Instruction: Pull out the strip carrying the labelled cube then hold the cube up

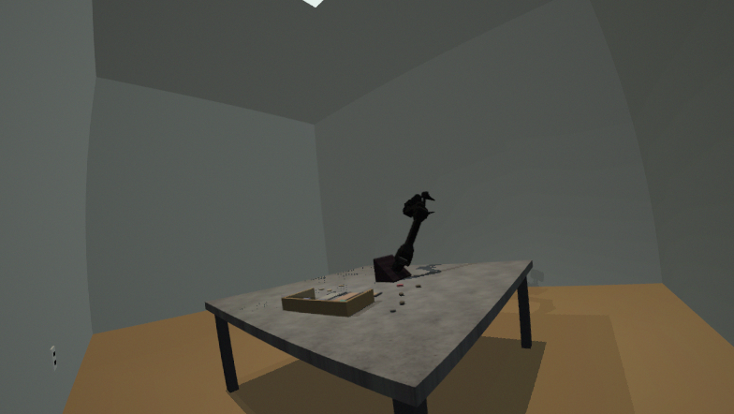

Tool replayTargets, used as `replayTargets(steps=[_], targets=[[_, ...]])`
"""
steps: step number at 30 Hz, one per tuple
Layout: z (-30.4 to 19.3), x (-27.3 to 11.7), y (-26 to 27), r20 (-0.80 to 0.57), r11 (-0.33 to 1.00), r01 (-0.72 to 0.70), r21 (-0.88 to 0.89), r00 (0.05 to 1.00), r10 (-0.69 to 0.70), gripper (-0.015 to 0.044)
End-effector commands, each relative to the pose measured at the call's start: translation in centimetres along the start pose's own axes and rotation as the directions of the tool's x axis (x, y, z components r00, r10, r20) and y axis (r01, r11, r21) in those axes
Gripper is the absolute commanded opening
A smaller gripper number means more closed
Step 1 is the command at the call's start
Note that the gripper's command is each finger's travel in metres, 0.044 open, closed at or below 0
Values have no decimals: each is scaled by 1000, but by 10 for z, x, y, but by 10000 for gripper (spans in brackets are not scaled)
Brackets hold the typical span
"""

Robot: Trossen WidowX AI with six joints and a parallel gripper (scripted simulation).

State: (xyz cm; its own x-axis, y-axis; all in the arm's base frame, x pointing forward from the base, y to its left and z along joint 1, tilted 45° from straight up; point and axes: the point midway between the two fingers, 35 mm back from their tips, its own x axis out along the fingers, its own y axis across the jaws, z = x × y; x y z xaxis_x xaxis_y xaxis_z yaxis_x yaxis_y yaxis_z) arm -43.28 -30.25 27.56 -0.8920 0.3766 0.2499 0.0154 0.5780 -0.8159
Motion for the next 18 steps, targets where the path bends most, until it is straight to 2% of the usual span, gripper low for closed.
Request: replayTargets(steps=[1,6,11,18], targets=[[1,-2,-1,5,1000,3,1,1000,-3,400],[14,-41,-31,127,994,94,56,987,-100,400],[30,-87,-61,269,965,194,177,934,-237,400],[50,-189,-104,523,872,245,424,720,-456,400]])
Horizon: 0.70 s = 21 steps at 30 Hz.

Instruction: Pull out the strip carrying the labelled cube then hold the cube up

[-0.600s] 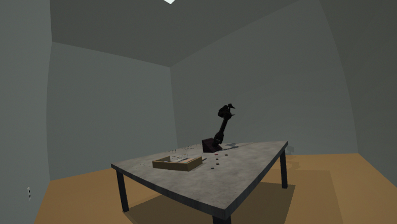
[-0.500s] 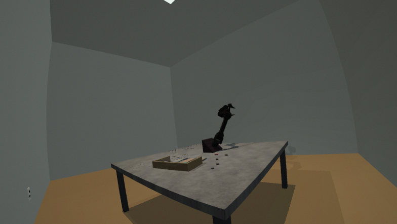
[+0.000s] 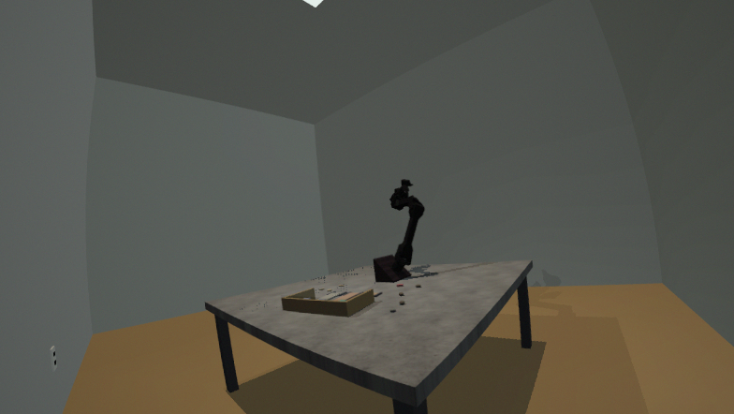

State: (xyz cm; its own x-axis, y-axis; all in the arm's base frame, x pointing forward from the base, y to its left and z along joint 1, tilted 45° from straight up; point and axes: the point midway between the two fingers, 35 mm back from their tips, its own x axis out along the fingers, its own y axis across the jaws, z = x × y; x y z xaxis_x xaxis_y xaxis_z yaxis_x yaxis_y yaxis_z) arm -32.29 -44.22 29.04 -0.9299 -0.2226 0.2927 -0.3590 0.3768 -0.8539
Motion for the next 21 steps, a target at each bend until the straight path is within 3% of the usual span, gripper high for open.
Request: replayTargets(steps=[1,6,11,16,21], targets=[[39,-38,-28,195,991,61,117,977,-83,400],[79,-99,-63,439,958,56,280,881,-180,400],[107,-170,-91,650,914,-40,403,716,-256,400],[129,-254,-108,822,869,-210,448,479,-308,400],[134,-342,-117,924,830,-407,381,198,-326,400]])
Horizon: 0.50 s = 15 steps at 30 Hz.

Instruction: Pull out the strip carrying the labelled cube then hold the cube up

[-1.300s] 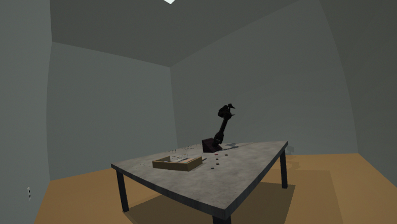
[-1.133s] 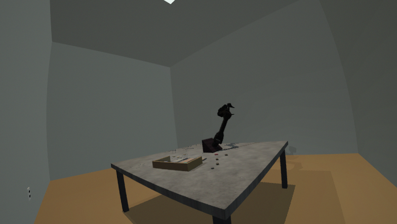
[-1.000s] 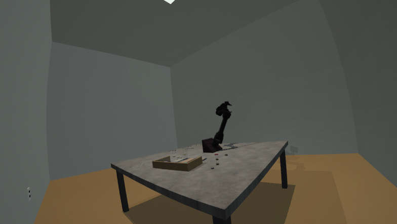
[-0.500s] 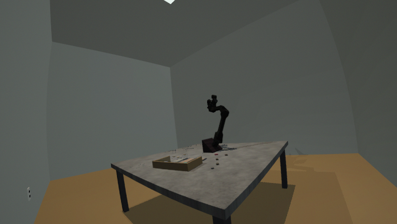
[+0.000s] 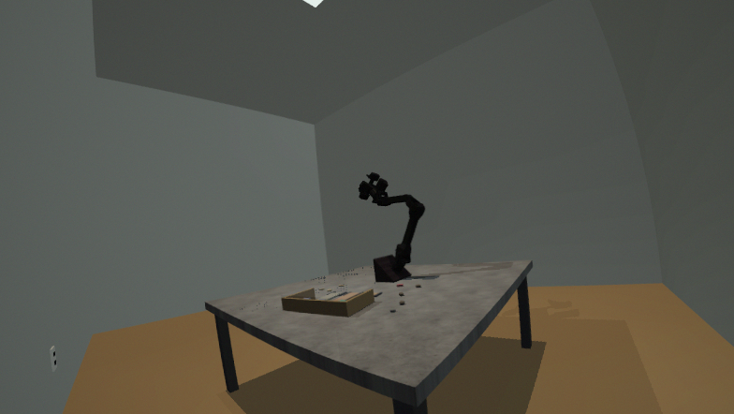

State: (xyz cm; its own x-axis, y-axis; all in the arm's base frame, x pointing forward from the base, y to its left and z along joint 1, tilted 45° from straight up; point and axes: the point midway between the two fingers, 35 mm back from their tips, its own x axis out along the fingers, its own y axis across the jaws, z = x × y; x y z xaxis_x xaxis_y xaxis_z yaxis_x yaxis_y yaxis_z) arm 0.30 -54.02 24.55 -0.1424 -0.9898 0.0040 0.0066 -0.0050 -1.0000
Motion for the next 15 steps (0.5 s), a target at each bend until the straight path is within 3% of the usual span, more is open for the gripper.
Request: replayTargets(steps=[1,8,15], targets=[[59,-23,18,202,985,-116,124,975,89,400],[159,-91,50,547,862,-438,255,800,245,400],[232,-187,78,789,591,-780,205,489,371,400]])
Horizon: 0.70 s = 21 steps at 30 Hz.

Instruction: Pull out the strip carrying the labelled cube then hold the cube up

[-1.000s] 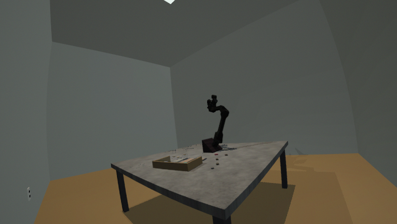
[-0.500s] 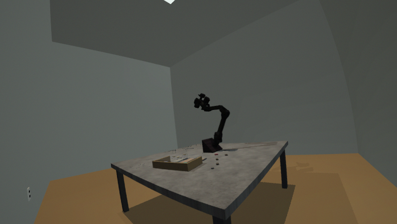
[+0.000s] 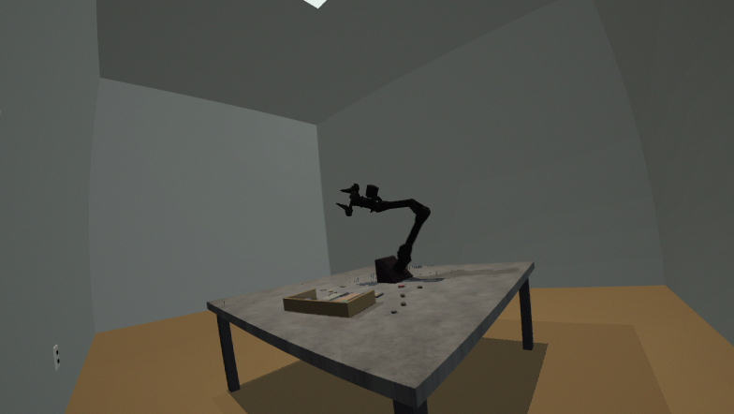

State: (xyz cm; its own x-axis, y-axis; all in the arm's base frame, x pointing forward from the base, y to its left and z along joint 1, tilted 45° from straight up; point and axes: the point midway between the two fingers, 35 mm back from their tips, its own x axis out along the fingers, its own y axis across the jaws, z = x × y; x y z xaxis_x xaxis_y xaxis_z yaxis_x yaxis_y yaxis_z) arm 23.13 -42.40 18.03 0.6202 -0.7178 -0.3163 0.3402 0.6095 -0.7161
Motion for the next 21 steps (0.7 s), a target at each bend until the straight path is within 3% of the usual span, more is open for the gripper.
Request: replayTargets(steps=[1,6,12,17,21], targets=[[34,-7,54,107,969,-203,140,976,189,400],[78,-32,124,242,825,-485,291,871,427,400],[119,-83,199,370,508,-754,418,651,662,400],[144,-139,250,444,168,-854,492,412,796,400],[156,-186,281,479,-97,-835,542,212,852,400]])
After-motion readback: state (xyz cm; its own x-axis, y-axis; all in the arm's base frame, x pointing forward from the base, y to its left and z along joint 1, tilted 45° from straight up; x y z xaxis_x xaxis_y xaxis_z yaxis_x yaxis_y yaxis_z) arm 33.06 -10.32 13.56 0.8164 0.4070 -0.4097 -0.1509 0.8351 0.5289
